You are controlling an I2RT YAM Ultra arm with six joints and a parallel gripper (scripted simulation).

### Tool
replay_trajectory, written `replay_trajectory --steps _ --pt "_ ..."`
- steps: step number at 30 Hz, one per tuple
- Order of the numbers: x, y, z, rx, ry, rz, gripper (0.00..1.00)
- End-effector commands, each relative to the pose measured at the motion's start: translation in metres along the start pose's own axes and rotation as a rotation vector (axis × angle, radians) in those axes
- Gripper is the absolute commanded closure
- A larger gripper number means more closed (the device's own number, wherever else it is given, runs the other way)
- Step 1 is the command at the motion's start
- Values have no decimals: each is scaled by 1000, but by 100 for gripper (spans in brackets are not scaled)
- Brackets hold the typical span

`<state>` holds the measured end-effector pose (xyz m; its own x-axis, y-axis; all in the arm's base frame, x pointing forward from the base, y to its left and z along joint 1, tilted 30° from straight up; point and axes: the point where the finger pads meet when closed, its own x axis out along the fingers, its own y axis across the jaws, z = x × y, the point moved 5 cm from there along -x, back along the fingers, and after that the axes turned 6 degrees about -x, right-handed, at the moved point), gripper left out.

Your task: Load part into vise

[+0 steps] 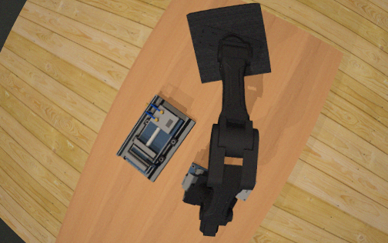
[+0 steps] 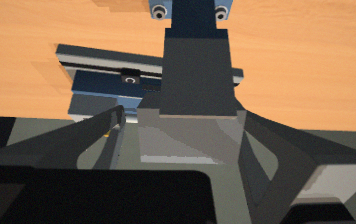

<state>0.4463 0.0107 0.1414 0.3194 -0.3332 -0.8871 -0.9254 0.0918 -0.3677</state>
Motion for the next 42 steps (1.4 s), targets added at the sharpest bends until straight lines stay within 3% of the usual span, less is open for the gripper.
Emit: replay_trajectory --steps 1,7,8,10,25,26,41,42 --pt "-12 -7 -11 18 -52 -42 19" --pt "-11 -7 -13 17 -89 -47 19" --pt "-21 -19 -15 30 -105 -86 19" --pt "-11 -7 -14 16 -118 -51 19" --pt "-15 -13 -22 18 -254 -89 19" --pt "-10 -6 -21 13 -262 -69 19" --pt "-9 -7 -29 10 -406 -93 19" --pt "-13 -12 -30 12 -418 -112 19"
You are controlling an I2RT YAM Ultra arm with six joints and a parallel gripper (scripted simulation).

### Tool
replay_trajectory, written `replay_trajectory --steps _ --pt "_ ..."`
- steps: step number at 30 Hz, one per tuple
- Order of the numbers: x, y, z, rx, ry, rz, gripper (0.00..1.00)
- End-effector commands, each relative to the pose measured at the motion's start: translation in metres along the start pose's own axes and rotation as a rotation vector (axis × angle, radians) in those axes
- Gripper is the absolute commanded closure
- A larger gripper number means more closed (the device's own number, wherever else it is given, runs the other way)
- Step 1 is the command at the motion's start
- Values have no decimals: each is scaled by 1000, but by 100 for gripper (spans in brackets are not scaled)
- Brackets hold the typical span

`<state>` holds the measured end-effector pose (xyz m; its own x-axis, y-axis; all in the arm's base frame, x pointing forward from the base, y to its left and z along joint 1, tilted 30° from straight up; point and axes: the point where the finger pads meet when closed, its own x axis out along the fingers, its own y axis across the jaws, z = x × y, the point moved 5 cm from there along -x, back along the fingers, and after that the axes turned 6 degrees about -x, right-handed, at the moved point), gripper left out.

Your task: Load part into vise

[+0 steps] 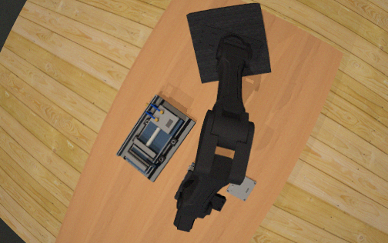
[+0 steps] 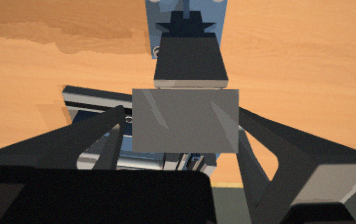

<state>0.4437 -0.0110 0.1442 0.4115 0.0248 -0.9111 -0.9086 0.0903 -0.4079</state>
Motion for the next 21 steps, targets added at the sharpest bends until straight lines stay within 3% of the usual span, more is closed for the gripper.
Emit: replay_trajectory --steps 1,16,17,21 --pt "-15 -7 -3 -4 -59 -53 19" --pt "-14 -6 -11 -9 -208 -70 19" --pt "-19 -15 -11 -14 -218 -97 19" --pt "-8 -5 -14 -8 -266 -66 19"
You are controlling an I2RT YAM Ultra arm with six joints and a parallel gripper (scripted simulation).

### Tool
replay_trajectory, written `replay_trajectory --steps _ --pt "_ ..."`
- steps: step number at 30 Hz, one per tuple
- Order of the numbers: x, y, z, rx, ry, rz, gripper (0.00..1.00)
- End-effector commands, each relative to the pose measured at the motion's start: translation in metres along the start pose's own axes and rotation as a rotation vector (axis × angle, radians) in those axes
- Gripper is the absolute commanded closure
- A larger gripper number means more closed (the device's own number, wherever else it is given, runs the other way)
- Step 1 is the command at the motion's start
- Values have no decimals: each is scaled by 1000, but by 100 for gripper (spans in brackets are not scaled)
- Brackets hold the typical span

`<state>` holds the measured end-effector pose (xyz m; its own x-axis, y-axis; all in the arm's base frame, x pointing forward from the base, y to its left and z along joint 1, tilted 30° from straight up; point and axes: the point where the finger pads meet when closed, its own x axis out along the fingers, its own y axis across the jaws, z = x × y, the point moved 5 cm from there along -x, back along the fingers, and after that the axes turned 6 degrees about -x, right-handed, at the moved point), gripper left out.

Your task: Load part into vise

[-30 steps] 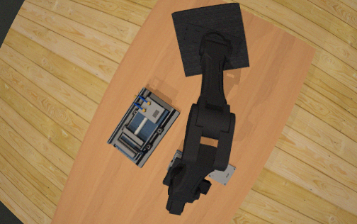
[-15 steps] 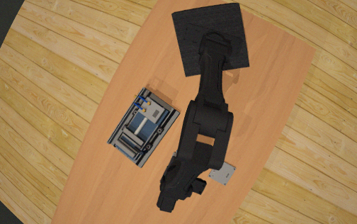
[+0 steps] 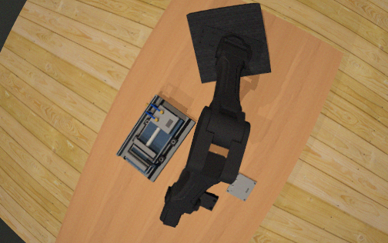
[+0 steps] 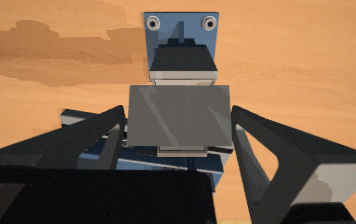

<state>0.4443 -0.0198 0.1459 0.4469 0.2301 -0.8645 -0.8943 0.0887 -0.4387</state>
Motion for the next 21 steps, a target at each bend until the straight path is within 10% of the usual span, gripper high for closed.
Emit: replay_trajectory --steps 1,21 --pt "-3 0 -6 0 -67 -20 19" --pt "-6 -5 -15 -3 -270 -47 19"
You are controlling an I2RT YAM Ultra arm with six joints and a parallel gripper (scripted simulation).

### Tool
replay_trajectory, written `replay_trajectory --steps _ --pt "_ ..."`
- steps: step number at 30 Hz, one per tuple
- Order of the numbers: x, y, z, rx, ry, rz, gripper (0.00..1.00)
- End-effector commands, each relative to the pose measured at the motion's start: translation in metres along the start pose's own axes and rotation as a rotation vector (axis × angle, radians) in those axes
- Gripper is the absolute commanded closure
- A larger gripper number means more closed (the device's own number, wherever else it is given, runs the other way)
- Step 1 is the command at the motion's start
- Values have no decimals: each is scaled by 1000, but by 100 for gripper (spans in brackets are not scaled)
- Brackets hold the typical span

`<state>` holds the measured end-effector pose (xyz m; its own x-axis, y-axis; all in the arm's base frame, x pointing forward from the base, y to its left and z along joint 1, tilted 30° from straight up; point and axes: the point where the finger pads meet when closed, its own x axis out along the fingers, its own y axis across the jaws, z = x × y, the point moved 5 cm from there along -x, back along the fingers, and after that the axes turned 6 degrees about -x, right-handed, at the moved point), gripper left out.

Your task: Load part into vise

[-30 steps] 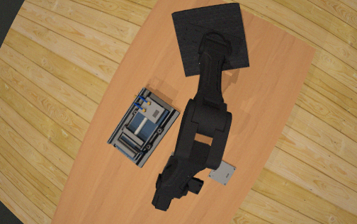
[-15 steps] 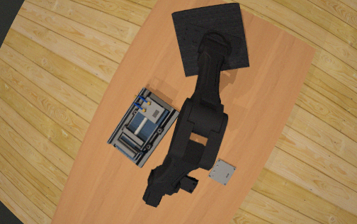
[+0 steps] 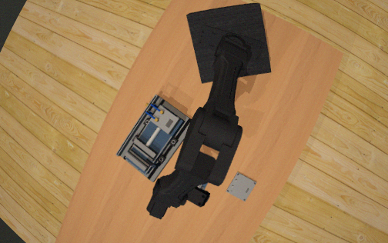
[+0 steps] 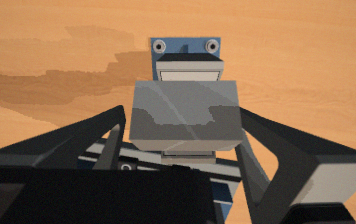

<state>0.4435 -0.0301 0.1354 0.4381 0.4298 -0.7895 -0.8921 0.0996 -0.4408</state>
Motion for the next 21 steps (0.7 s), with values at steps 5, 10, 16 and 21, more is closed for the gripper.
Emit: replay_trajectory --steps 5,10,16,21 --pt "-10 -9 -4 -13 -111 -38 19" --pt "-16 -11 -2 -24 -140 -56 19" --pt "-10 -8 -9 -14 -204 -48 19" --pt "-12 -9 -10 -19 -251 -59 19"
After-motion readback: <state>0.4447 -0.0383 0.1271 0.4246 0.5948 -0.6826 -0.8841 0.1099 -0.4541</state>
